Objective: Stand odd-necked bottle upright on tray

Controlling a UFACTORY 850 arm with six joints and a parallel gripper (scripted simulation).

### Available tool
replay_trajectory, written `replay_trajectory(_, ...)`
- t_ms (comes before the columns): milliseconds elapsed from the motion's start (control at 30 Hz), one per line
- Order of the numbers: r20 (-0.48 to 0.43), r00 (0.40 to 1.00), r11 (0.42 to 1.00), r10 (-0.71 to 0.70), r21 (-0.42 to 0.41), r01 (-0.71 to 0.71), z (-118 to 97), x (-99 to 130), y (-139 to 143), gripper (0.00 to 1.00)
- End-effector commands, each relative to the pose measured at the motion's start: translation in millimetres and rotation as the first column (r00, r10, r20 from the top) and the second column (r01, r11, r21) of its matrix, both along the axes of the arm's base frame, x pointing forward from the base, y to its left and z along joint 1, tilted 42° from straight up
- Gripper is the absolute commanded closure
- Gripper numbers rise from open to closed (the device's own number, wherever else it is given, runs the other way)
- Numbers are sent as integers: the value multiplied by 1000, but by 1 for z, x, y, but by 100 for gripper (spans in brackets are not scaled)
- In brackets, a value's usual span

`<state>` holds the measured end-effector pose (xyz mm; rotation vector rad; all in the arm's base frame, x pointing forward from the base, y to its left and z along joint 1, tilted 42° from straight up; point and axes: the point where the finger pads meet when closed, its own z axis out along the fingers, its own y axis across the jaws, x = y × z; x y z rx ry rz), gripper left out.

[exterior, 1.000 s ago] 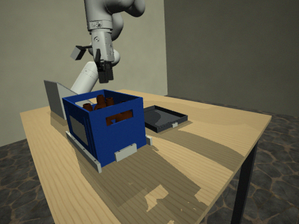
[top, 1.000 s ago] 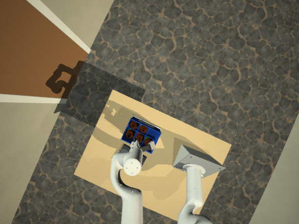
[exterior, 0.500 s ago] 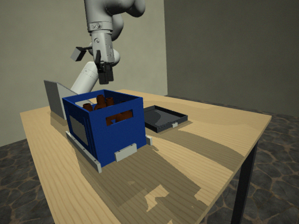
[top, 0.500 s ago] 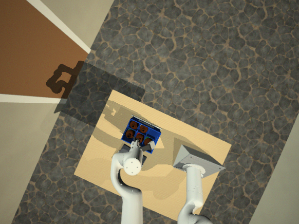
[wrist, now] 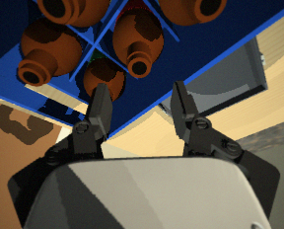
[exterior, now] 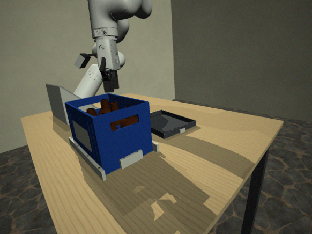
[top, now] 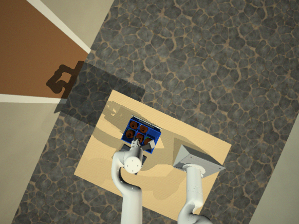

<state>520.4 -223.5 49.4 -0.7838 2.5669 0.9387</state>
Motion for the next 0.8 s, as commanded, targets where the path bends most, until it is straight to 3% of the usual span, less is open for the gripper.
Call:
replay_trajectory(0, 2, 1000, 1000, -1, -1, 1, -2, 1, 2, 35)
replay_trajectory(767, 2, 1000, 1000, -1, -1, 1, -17, 3, 15, 35)
